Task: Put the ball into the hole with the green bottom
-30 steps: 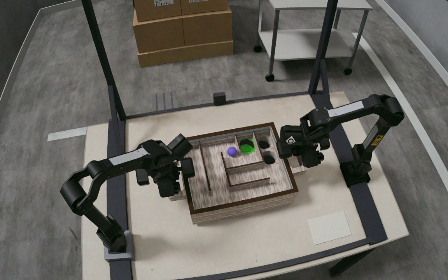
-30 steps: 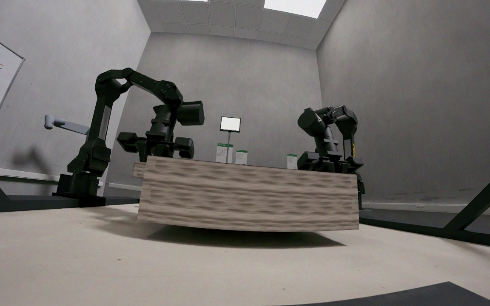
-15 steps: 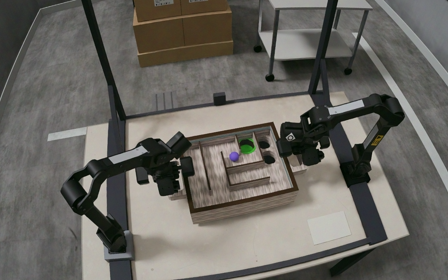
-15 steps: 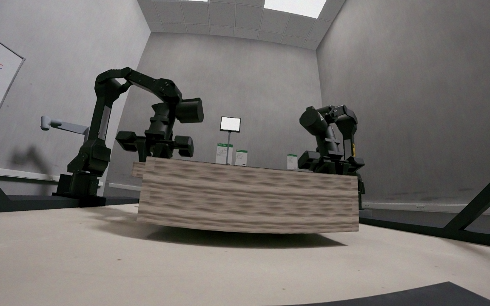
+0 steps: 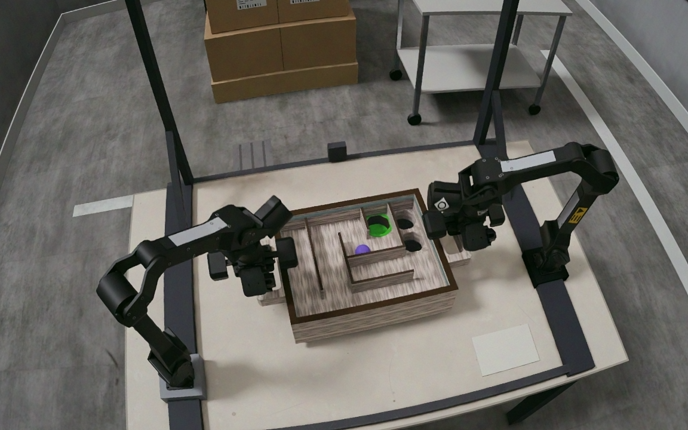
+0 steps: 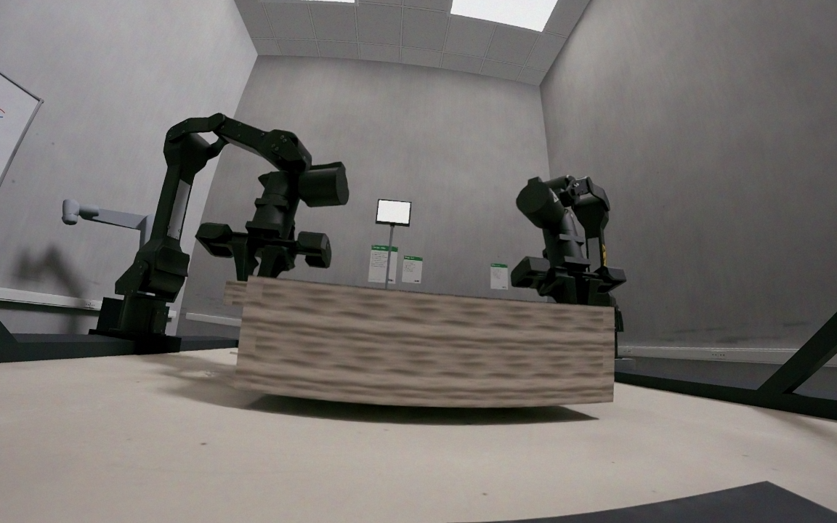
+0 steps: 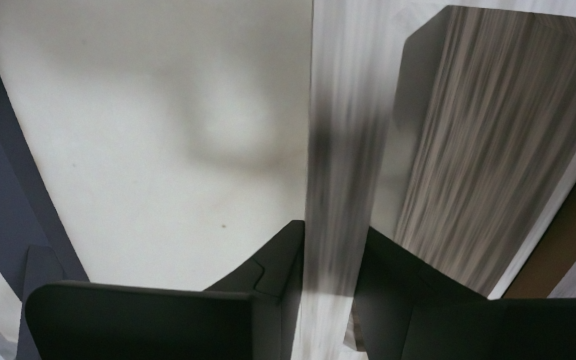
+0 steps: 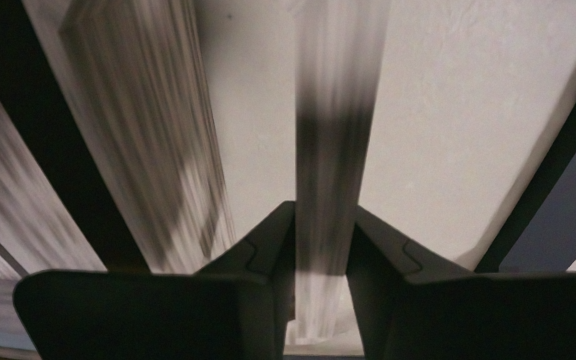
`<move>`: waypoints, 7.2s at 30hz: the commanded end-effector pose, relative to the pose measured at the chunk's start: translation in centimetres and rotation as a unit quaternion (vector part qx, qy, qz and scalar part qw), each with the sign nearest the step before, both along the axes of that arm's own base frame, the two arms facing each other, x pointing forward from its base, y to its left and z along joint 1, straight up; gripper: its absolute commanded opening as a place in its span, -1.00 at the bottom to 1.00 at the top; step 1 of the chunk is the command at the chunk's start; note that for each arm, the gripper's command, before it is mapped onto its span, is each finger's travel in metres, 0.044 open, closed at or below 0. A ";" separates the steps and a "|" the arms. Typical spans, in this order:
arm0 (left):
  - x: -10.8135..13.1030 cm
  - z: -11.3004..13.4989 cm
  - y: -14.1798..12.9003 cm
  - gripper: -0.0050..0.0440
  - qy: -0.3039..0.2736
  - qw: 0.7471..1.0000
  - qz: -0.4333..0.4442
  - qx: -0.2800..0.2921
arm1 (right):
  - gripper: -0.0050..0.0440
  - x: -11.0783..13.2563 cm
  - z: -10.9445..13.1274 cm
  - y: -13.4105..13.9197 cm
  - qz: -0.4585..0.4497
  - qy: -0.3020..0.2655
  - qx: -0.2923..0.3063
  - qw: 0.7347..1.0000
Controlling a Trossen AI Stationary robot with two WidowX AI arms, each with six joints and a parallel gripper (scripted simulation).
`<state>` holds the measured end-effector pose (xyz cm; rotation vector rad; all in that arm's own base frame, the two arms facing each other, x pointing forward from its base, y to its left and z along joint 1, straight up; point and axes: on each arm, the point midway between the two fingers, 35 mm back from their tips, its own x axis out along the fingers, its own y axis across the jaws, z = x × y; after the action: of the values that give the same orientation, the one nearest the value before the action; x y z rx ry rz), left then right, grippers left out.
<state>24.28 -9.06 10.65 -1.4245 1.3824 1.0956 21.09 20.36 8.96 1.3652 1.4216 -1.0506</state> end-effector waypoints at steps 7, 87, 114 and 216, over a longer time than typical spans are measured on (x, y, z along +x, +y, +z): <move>-0.6 0.1 0.1 -1.00 -0.040 0.998 -0.005 -0.042 | -1.00 0.5 3.2 0.1 0.006 0.006 0.056 0.998; 0.1 1.7 -0.4 -1.00 -0.016 1.000 -0.005 -0.023 | -1.00 0.0 1.7 0.7 0.006 -0.020 0.034 0.999; 0.1 1.6 0.0 -1.00 -0.031 0.999 -0.004 -0.041 | -1.00 0.2 1.8 0.3 0.005 -0.005 0.049 0.999; -0.1 -1.0 -0.1 -0.08 -0.011 0.999 -0.003 -0.031 | -0.08 -0.3 -1.2 0.1 0.005 0.000 0.031 1.000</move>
<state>24.02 -9.08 9.22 -1.4613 1.4227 1.0552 20.90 20.56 7.81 1.4019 1.4695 -1.0050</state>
